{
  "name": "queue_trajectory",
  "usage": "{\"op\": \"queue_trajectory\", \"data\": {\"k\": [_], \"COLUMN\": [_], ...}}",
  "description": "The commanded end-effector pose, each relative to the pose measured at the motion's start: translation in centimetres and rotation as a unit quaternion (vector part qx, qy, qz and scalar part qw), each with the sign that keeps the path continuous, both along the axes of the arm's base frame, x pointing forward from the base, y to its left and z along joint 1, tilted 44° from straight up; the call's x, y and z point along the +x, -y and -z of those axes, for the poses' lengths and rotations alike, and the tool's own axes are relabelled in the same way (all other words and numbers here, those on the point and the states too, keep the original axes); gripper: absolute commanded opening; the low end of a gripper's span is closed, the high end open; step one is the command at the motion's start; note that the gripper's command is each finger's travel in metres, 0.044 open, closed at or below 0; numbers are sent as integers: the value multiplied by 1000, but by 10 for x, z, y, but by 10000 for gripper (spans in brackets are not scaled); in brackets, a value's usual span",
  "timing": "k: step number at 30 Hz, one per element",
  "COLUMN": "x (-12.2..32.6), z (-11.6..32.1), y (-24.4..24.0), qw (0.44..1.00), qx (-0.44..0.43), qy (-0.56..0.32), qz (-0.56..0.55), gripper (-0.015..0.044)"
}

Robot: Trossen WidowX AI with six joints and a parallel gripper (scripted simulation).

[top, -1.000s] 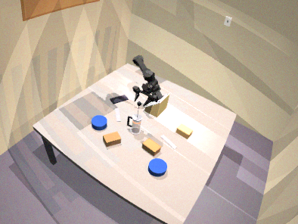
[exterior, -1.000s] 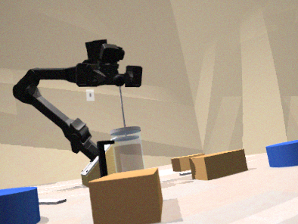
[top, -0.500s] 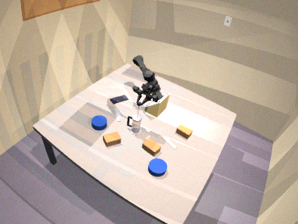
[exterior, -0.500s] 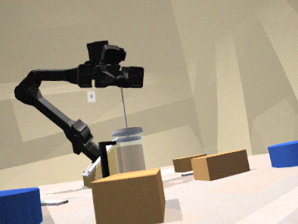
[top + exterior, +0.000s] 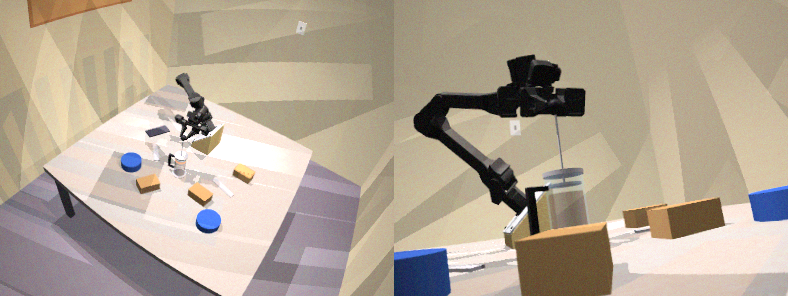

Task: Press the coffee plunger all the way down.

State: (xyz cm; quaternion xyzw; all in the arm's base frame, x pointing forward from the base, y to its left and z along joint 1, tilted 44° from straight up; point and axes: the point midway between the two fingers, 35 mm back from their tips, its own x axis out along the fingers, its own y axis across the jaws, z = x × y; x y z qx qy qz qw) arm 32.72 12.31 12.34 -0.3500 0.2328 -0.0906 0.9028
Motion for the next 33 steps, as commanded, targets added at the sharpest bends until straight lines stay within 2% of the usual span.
{"op": "queue_trajectory", "data": {"k": [1, 33], "x": [0, 8], "z": [15, 55], "y": [10, 44], "qw": [1000, 1000], "qx": [-5, -5], "qy": [-12, -13], "qz": [5, 4], "gripper": [118, 118]}}
